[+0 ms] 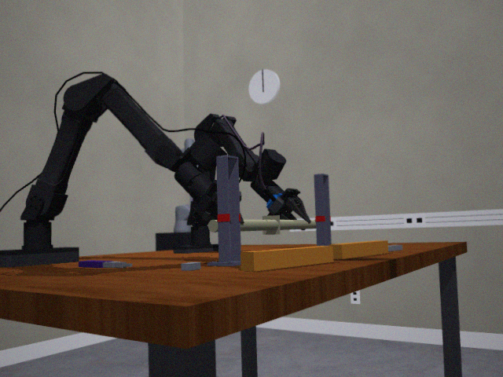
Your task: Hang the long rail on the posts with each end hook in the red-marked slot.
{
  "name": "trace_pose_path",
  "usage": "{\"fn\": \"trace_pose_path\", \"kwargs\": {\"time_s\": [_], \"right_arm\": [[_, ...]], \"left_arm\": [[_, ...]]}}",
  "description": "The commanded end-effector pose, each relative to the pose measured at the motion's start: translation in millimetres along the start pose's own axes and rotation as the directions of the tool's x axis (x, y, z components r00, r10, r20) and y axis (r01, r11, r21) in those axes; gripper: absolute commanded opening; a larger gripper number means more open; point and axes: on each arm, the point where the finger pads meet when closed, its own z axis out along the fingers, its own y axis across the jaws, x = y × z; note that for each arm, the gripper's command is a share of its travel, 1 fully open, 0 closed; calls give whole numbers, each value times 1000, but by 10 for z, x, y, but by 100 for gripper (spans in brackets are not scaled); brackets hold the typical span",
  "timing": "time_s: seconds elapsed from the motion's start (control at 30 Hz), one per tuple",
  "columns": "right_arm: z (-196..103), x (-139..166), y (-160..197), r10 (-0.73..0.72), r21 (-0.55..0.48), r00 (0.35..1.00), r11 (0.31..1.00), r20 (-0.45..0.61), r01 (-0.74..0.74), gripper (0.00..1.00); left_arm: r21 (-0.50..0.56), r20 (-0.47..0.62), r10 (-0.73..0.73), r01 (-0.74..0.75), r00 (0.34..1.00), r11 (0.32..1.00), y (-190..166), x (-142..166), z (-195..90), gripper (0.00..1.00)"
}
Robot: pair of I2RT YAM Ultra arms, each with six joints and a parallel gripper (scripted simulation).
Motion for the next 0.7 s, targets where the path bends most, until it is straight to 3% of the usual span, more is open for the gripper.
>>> {"fn": "trace_pose_path", "kwargs": {"time_s": [0.0, 0.67], "right_arm": [[-55, -20, -341, 25, 96, 1000, 995, 12, -26, 18], [-60, -20, -315, 29, 115, 1000, 993, 12, -30, 18]], "left_arm": [[-108, 3, -11, 11, 1000, 994, 366, 5, -60, 19], [-119, 5, -13, 14, 1000, 993, 298, 2, -59, 19]]}}
